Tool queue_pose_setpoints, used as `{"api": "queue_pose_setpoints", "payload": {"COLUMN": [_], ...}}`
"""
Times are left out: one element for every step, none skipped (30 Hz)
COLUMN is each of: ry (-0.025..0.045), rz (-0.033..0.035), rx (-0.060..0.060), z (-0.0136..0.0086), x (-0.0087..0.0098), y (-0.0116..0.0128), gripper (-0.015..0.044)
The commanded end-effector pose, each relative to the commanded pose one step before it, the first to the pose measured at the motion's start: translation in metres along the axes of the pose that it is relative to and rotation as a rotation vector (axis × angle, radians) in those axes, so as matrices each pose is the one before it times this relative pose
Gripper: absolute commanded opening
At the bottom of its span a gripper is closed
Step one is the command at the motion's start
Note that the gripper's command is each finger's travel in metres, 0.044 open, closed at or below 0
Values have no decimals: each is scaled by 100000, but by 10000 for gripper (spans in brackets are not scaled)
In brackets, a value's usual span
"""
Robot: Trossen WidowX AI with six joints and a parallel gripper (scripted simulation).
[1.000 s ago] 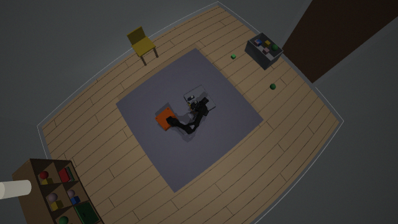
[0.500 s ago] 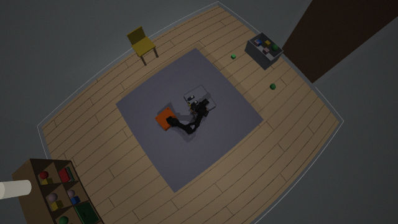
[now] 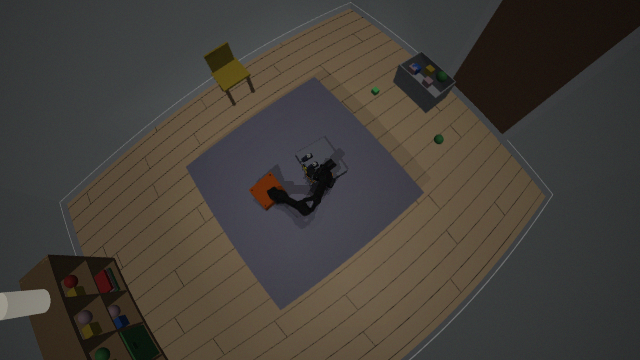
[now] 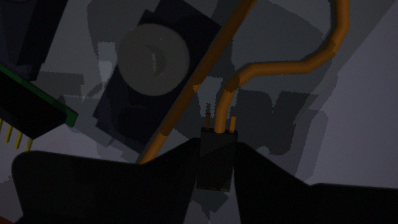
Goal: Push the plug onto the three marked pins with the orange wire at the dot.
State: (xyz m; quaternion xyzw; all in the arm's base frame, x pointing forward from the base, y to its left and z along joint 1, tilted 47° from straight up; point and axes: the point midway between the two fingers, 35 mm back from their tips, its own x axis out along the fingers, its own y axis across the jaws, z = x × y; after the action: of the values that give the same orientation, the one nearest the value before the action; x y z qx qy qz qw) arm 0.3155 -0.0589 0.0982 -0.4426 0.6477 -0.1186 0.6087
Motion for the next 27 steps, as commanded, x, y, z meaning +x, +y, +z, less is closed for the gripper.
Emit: {"api": "queue_pose_setpoints", "payload": {"ry": [-372, -12, -3, 7, 17, 25, 26, 18, 6, 0, -16, -32, -49, -65, -81, -94, -99, -99, -99, -99, -98, -97, -96, -94, -93, -91, -89], "rz": [-21, 51, 32, 10, -13, -36, -46, -35, -13, 0, 22, 43, 63, 81, 98, 109, 109, 105, 99, 94, 89, 84, 80, 75, 70, 66, 62], "rx": [159, -6, -7, -7, -7, -7, -5, -3, -1, 0, -570, -1143, -1721, -2268, -2816, -3263, -3437, -3458, -3459, -3458, -3458, -3458, -3457, -3457, -3457, -3456, -3456], "z": [188, 21, 7, -9, -24, -40, -43, -31, -11, 0, 6, 12, 19, 27, 37, 48, 56, 63, 69, 75, 81, 87, 93, 99, 104, 110, 115], "x": [-1421, -581, -611, -618, -621, -623, -503, -305, -102, 0, -4, -7, -10, -14, -16, -19, -19, -19, -18, -17, -17, -16, -15, -15, -14, -14, -13], "y": [19, 8, 7, 6, 4, 1, -1, -1, -1, 0, 45, 89, 134, 177, 218, 251, 263, 262, 260, 258, 255, 252, 249, 246, 243, 240, 236], "gripper": [0, 0, 0, 0, 0, 0, 0, 0, 0, 0, 0, 0, 0, 0, 0, 0, 0, 0, 0, 0, 0, 0, 0, 0, 0, 0, 0]}}
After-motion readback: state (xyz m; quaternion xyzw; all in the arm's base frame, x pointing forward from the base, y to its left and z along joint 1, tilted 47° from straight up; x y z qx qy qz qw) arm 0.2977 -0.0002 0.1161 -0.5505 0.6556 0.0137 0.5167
